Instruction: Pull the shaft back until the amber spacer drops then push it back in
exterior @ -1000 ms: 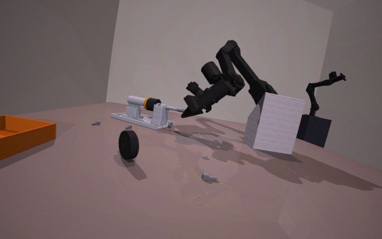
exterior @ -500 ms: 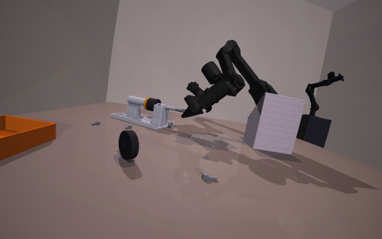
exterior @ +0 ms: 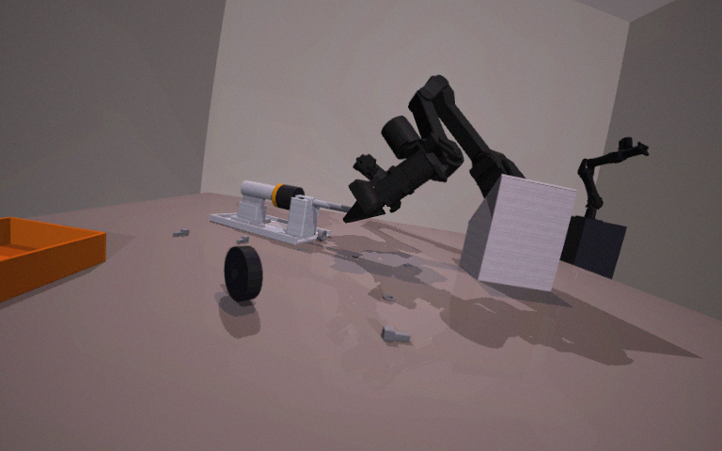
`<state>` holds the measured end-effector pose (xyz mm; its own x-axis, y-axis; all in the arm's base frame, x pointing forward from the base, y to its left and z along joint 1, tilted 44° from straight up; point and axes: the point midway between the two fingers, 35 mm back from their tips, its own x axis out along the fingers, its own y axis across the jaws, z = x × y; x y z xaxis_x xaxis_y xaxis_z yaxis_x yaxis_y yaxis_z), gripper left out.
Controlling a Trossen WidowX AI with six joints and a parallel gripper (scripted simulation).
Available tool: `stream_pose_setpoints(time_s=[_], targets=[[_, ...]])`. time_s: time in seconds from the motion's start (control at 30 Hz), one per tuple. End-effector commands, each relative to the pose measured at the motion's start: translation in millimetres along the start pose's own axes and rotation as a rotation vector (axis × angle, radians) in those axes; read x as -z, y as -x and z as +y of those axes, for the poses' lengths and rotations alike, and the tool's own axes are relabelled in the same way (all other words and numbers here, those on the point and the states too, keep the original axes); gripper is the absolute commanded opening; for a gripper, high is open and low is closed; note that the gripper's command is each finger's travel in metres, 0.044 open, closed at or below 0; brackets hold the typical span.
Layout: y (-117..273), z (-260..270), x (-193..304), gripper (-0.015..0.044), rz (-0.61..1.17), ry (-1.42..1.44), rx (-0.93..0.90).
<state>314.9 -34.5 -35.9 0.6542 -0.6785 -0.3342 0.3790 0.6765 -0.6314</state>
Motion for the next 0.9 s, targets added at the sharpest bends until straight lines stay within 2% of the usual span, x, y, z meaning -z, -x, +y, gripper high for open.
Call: stream_pose_setpoints(time_s=[0.0, 0.87], targets=[[0.9, -0.6, 1.2, 0.0, 0.002, 0.001, 0.004], [2.5, -0.6, 2.9, 0.0, 0.002, 0.001, 0.004]])
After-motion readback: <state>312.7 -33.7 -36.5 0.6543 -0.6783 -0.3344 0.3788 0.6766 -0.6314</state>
